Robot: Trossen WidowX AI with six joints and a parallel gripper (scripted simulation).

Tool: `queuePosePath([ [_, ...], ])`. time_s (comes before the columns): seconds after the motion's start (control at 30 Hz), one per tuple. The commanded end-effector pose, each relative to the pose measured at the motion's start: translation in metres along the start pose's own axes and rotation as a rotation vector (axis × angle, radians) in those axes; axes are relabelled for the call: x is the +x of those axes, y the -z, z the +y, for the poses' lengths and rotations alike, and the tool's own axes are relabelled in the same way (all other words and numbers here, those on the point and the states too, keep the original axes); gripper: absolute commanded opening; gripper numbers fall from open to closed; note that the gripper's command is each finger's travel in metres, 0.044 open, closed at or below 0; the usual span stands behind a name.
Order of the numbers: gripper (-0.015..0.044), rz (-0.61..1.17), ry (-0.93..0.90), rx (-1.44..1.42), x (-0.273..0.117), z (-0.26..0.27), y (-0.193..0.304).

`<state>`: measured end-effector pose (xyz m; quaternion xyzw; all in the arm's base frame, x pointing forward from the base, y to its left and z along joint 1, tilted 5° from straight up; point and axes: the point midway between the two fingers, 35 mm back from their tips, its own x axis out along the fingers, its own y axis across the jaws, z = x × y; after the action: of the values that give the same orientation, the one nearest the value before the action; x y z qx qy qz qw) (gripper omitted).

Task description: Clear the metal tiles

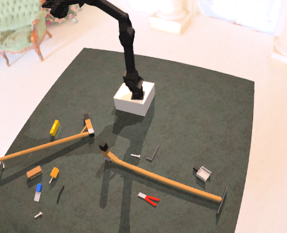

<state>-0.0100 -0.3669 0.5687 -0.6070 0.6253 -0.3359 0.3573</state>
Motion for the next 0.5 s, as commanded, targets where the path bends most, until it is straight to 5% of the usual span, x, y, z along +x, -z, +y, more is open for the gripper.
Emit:
queuePosePath([
  [0.0, 0.0000, -0.041, -0.002, 0.032, 0.009, -0.001, -0.014],
  [0.47, 0.0000, -0.145, 0.000, 0.114, 0.025, -0.007, -0.054],
])
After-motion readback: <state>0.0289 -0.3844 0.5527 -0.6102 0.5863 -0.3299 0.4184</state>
